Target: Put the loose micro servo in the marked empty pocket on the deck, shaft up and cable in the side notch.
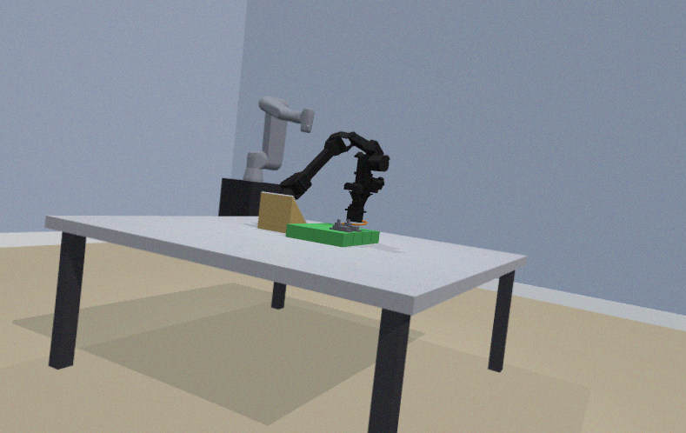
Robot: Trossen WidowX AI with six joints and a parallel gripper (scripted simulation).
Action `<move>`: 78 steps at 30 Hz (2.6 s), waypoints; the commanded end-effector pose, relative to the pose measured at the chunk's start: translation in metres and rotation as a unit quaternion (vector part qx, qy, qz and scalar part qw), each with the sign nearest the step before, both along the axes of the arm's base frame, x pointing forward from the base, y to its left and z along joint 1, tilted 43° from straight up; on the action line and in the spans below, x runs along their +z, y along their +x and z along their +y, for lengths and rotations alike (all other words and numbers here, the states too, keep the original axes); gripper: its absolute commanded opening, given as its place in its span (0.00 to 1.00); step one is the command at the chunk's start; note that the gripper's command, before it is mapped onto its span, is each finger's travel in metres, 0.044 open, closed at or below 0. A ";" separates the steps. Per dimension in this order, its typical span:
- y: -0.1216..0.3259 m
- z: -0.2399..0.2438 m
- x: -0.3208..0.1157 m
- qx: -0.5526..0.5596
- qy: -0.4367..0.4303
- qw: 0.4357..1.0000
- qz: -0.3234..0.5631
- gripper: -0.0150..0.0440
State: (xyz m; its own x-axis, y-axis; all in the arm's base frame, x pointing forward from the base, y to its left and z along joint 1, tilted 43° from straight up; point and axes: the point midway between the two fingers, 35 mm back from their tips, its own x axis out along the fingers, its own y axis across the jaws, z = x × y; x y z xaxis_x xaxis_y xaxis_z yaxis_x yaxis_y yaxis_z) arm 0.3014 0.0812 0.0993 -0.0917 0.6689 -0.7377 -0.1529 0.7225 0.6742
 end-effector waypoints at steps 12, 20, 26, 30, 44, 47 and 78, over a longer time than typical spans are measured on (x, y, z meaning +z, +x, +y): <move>0.025 0.008 -0.002 -0.003 0.002 1.000 0.001 0.25; 0.024 0.016 -0.011 -0.003 0.002 1.000 0.001 0.25; 0.023 0.018 -0.012 -0.003 0.002 1.000 0.001 0.25; 0.023 0.018 -0.012 -0.003 0.002 1.000 0.001 0.25; 0.022 0.025 -0.020 -0.003 0.002 1.000 0.000 0.25; 0.022 0.027 -0.022 -0.003 0.002 1.000 0.000 0.25; 0.020 0.044 -0.041 -0.003 0.003 1.000 0.000 0.25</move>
